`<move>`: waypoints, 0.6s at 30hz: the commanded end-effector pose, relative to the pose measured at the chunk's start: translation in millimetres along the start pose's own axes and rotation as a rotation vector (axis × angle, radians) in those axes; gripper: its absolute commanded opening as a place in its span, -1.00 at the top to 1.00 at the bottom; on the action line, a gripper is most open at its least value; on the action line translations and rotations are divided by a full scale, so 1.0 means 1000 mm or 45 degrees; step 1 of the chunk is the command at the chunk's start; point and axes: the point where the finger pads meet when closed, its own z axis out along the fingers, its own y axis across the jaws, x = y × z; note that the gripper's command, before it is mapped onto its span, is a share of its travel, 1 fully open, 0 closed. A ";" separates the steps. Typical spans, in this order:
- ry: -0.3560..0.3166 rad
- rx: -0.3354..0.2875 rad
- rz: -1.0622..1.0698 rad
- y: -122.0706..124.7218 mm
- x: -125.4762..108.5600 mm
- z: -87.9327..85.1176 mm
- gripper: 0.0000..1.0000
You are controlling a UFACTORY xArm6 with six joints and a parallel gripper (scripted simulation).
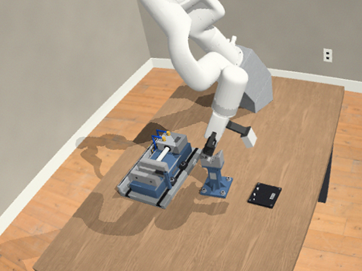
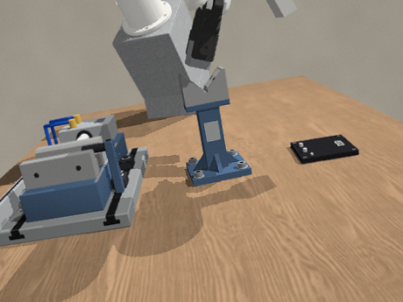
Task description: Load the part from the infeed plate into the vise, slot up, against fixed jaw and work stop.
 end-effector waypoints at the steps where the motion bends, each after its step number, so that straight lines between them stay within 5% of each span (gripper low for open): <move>1: 0.096 -0.001 0.001 0.001 -0.001 0.000 1.00; 18: 0.295 -0.001 0.001 0.001 -0.002 0.000 1.00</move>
